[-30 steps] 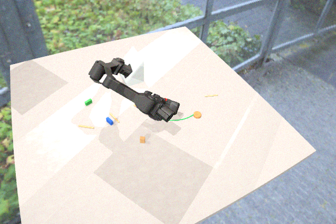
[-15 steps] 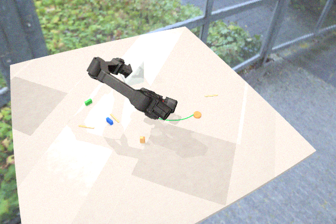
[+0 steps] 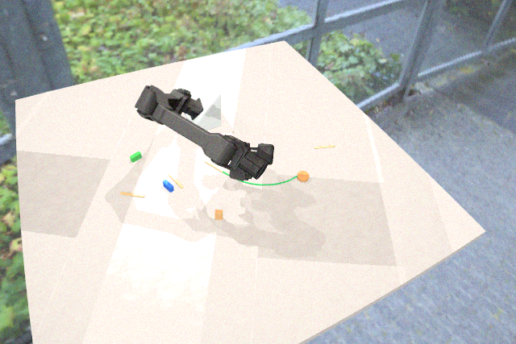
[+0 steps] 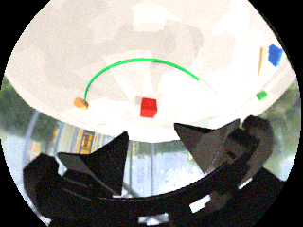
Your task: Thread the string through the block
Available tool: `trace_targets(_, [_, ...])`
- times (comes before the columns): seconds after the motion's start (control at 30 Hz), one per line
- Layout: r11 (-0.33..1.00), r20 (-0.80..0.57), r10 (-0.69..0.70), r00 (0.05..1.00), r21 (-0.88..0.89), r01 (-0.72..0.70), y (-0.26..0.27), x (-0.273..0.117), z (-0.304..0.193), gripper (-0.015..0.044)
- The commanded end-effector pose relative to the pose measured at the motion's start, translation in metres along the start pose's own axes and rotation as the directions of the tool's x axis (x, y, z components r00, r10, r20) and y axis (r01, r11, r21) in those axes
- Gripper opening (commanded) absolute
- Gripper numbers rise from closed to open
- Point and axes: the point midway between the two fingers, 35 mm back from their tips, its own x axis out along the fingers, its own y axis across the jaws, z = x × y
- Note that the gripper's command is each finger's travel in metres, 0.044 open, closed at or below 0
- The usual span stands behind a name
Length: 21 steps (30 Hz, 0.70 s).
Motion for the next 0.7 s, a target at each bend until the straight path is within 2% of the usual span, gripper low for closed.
trace_targets(0.0, [0.896, 0.123, -0.074, 0.990, -0.428, 0.120, 0.002, 0.012, -0.009, 0.0440])
trace_targets(0.13, [0.602, 0.250, -0.127, 0.960, -0.750, 0.275, 0.004, 0.020, -0.015, 0.0440])
trace_targets(0.27, [0.178, 0.379, -0.162, 0.911, -0.897, 0.405, 0.005, 0.026, -0.020, 0.0440])
trace_targets(0.37, [-0.170, 0.474, -0.177, 0.863, -0.878, 0.447, 0.007, 0.029, -0.024, 0.0440])
trace_targets(0.4, [-0.244, 0.505, -0.180, 0.844, -0.855, 0.459, 0.007, 0.030, -0.025, 0.0440])
trace_targets(0.67, [-0.692, 0.638, -0.178, 0.749, -0.622, 0.366, 0.010, 0.032, -0.032, 0.0440])
